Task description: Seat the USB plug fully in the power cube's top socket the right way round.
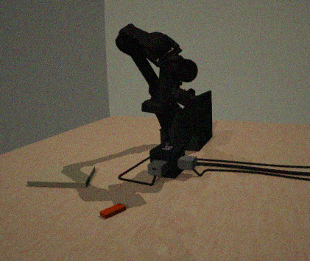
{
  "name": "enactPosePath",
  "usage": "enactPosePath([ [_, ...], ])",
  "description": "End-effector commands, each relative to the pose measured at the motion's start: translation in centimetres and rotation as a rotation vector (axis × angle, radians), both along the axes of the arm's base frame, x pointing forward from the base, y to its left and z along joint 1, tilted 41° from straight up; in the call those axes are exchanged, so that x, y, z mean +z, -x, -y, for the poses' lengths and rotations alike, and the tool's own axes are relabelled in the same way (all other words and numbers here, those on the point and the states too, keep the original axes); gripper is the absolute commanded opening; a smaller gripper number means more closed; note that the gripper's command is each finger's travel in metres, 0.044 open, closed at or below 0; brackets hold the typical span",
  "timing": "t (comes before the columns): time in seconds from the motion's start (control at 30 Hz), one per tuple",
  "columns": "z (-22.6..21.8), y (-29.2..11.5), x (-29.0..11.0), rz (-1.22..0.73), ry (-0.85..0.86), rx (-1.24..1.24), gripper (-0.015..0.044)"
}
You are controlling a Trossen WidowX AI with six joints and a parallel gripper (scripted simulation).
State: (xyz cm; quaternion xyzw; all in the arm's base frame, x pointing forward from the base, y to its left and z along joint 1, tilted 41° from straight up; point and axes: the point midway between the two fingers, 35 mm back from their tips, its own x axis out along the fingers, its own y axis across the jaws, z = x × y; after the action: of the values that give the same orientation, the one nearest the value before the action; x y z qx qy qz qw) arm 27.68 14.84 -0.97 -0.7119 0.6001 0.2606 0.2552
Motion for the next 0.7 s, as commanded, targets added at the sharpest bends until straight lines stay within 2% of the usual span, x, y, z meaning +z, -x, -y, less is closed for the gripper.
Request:
enactPosePath([
  [0.0,0.10,-0.06,-0.01,0.004,0.009,-0.001,0.0000],
  [0.67,0.25,-0.09,-0.19,0.005,0.009,-0.001,0.0000],
])
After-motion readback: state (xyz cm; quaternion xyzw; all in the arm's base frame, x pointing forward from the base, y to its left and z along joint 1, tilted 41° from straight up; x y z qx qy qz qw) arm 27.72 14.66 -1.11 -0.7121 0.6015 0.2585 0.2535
